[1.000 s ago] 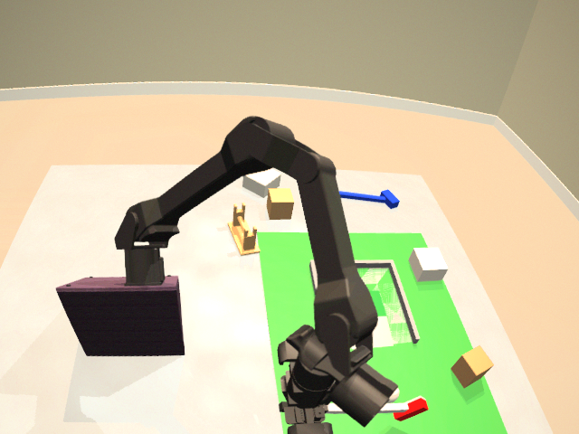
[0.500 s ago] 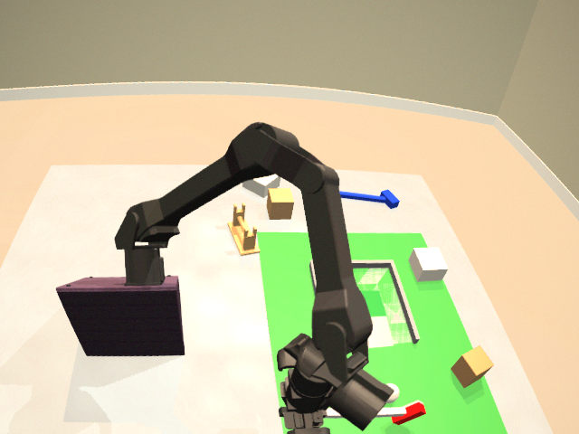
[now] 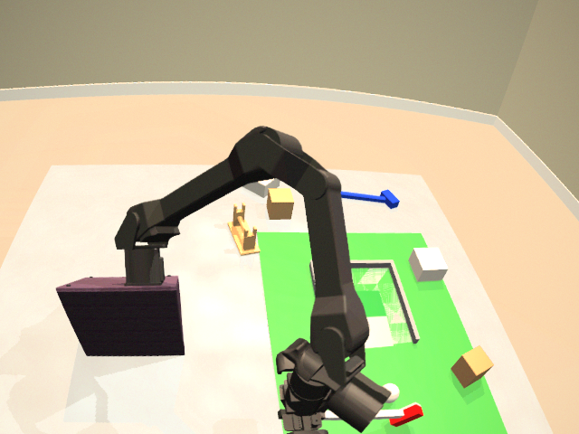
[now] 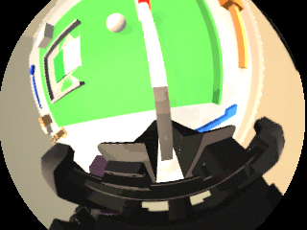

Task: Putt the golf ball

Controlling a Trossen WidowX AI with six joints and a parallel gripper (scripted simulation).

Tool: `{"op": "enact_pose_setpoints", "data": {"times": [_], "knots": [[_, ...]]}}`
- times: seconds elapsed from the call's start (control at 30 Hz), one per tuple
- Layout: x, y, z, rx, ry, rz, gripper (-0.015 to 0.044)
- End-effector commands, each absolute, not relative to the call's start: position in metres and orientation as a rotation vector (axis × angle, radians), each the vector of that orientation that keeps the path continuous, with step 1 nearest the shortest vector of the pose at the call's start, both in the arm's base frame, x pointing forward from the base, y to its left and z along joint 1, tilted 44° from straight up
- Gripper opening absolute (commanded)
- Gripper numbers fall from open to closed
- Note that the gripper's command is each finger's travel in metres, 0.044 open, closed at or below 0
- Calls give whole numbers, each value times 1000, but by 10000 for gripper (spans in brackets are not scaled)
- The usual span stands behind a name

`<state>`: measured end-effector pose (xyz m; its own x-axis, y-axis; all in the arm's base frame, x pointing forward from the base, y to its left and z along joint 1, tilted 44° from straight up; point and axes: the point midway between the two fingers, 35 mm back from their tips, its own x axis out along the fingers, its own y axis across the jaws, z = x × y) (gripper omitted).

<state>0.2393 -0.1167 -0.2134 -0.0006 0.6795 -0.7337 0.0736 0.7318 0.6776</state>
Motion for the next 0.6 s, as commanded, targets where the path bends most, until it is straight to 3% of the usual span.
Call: {"op": "enact_pose_setpoints", "data": {"times": [0.0,0.57], "knots": [[239,-117,-213,641,1517,531,0],[238,-134,-233,651,1516,521,0]]}}
